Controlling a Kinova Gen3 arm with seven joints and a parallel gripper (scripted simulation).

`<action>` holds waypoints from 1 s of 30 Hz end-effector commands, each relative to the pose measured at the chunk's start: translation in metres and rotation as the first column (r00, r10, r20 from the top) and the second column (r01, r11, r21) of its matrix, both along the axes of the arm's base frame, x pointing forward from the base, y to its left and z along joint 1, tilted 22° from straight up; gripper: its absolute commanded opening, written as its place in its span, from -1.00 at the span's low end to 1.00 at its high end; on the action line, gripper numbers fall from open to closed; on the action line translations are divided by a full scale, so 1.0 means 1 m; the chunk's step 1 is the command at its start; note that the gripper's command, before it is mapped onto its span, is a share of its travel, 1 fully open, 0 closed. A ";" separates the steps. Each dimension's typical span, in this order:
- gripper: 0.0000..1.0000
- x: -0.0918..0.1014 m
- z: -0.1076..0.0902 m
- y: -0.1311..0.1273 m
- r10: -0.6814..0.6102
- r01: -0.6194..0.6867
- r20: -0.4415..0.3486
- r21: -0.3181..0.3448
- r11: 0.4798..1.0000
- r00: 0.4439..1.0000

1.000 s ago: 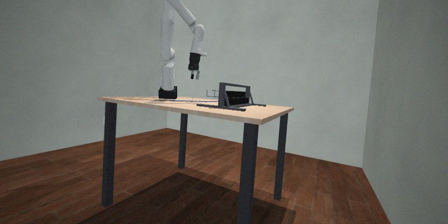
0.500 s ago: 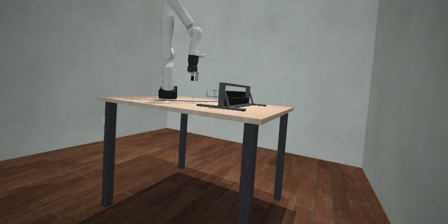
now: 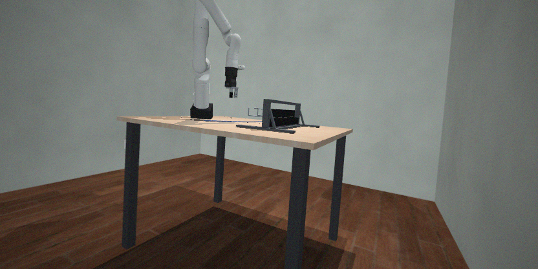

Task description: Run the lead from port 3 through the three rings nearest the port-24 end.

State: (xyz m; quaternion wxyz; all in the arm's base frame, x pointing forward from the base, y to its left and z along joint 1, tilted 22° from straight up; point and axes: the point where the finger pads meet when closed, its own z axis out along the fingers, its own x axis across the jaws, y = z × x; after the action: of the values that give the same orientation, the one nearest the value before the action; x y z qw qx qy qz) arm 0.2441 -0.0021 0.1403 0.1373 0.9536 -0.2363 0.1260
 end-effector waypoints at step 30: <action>-1.00 -0.001 -0.001 0.001 -0.001 0.001 0.003 0.001 1.000 1.000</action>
State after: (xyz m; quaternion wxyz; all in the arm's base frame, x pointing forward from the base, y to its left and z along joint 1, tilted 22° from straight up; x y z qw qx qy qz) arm 0.2431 -0.0015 0.1394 0.1367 0.9534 -0.2373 0.1266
